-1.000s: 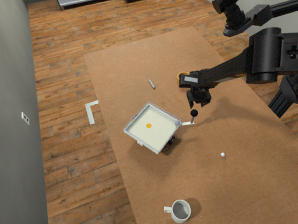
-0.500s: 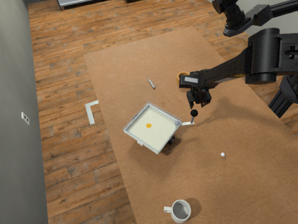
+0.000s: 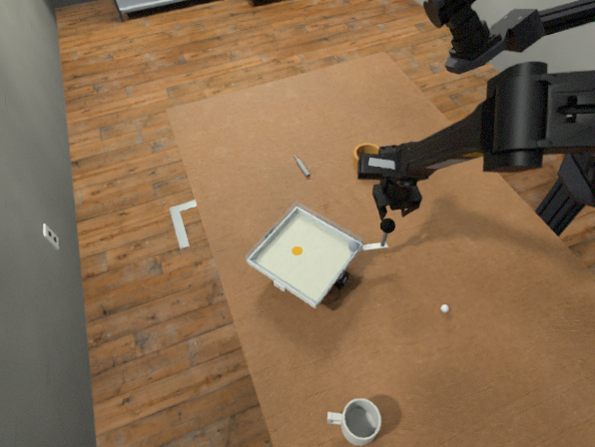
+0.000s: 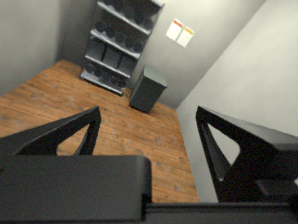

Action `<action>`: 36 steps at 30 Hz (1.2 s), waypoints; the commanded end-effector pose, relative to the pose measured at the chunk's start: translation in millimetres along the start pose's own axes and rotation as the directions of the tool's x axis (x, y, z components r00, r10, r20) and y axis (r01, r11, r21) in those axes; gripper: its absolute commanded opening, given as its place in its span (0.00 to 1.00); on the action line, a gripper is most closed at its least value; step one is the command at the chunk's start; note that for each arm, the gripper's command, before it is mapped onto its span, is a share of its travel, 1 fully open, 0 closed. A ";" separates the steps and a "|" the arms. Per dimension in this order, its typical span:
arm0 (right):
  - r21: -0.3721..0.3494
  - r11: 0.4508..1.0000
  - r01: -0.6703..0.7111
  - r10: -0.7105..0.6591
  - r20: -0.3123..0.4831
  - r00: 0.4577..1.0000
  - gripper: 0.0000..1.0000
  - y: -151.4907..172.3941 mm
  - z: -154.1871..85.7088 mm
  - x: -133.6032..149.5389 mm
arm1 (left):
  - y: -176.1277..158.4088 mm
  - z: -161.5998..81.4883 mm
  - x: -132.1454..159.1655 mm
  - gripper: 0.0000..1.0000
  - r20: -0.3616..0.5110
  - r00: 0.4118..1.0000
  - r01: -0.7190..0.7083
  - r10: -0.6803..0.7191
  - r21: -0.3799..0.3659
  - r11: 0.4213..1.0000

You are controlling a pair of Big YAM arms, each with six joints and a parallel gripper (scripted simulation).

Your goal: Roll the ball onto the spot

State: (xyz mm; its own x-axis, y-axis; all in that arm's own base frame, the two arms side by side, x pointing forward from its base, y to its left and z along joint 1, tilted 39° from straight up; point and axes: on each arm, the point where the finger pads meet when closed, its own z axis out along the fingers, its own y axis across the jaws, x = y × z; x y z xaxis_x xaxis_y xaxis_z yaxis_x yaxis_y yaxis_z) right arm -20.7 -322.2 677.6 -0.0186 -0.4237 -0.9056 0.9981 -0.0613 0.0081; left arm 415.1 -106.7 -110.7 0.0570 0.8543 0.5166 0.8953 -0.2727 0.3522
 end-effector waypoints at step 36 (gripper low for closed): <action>0.008 1.000 0.013 -0.013 0.038 0.999 1.00 -3.2 3.8 -22.0 | 11.6 17.7 0.8 0.57 0.007 1.000 0.004 -0.004 -0.024 1.000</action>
State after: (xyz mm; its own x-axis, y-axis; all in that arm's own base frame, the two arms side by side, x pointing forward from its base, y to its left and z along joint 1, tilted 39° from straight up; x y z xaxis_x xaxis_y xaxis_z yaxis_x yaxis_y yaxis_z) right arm -20.7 -322.2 677.6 -0.0186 -0.4237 -0.9056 0.9981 -0.0613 0.0081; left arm 424.1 -98.7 -121.7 0.0599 0.8541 0.5166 0.8931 -0.2770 0.3544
